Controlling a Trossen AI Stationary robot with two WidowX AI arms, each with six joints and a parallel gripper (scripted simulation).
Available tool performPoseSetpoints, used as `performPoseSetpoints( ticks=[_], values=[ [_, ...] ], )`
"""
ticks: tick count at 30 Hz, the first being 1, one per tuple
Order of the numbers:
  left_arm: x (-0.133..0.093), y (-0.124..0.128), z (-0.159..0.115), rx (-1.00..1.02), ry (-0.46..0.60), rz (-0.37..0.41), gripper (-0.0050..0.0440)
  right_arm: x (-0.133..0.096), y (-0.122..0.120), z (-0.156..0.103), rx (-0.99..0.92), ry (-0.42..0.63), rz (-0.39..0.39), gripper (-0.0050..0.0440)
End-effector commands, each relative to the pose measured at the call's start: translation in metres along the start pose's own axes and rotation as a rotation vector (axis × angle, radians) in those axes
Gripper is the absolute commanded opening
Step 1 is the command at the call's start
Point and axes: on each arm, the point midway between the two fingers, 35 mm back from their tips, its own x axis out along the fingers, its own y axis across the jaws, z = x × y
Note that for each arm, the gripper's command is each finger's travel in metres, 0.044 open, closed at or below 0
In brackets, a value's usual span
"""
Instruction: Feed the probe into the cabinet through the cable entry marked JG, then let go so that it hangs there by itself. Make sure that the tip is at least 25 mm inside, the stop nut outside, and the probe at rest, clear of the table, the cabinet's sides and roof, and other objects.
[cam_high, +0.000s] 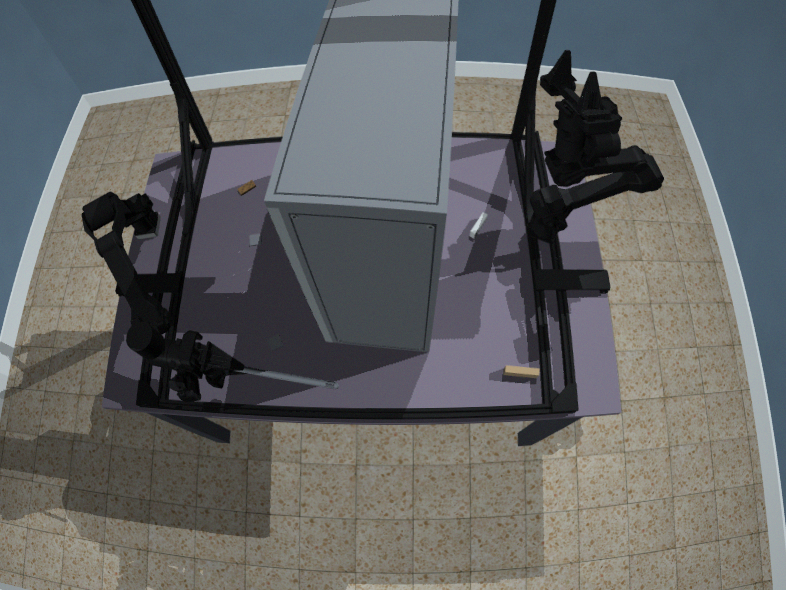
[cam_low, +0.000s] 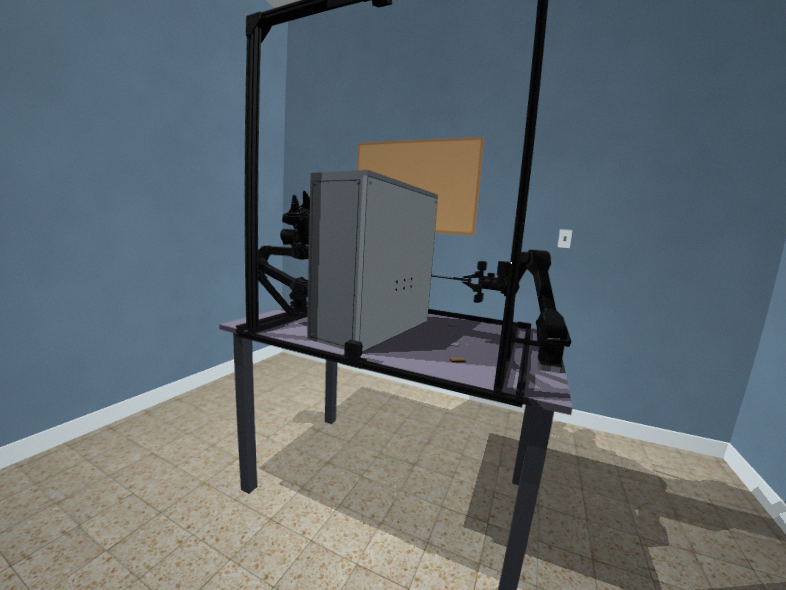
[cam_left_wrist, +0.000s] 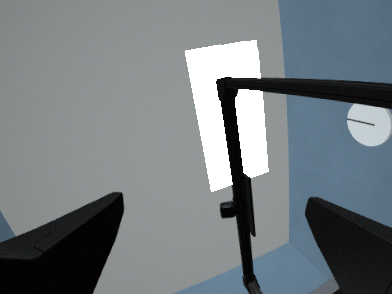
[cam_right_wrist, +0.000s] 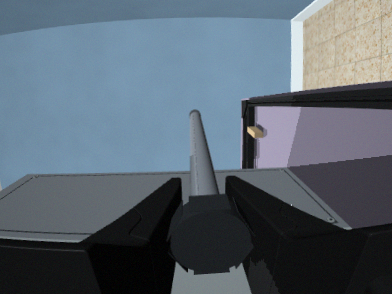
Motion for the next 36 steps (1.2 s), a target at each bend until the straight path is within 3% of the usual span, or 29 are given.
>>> performPoseSetpoints(
  ticks=[1, 5, 10, 12, 21, 27, 29, 33, 36],
  values=[
    [-0.007, -0.005, -0.055, -0.062, 0.145, -0.008, 0.044, 0.0, 0.001, 0.0, 0.001, -0.002, 0.001, 0.0],
    [-0.024, -0.013, -0.124, -0.141, 0.332, -0.007, 0.044, 0.0, 0.001, 0.0, 0.001, -0.002, 0.001, 0.0],
    [-0.061, -0.029, -0.202, -0.212, 0.563, -0.015, 0.044, 0.0, 0.001, 0.0, 0.001, -0.002, 0.001, 0.0],
    [-0.061, -0.029, -0.202, -0.212, 0.563, -0.015, 0.044, 0.0, 0.001, 0.0, 0.001, -0.002, 0.001, 0.0],
    [-0.17, -0.068, -0.311, -0.336, 0.978, -0.029, 0.044, 0.0, 0.001, 0.0, 0.001, -0.002, 0.001, 0.0],
    [-0.262, -0.097, -0.352, -0.415, 1.253, -0.04, 0.044, 0.0, 0.001, 0.0, 0.001, -0.002, 0.001, 0.0],
    [-0.262, -0.097, -0.352, -0.415, 1.253, -0.04, 0.044, 0.0, 0.001, 0.0, 0.001, -0.002, 0.001, 0.0],
    [-0.325, -0.116, -0.362, -0.464, 1.425, -0.048, 0.044, 0.0, 0.001, 0.0, 0.001, -0.002, 0.001, 0.0],
    [-0.336, -0.119, -0.363, -0.473, 1.455, -0.049, 0.044, 0.0, 0.001, 0.0, 0.001, -0.002, 0.001, 0.0]
  ],
)
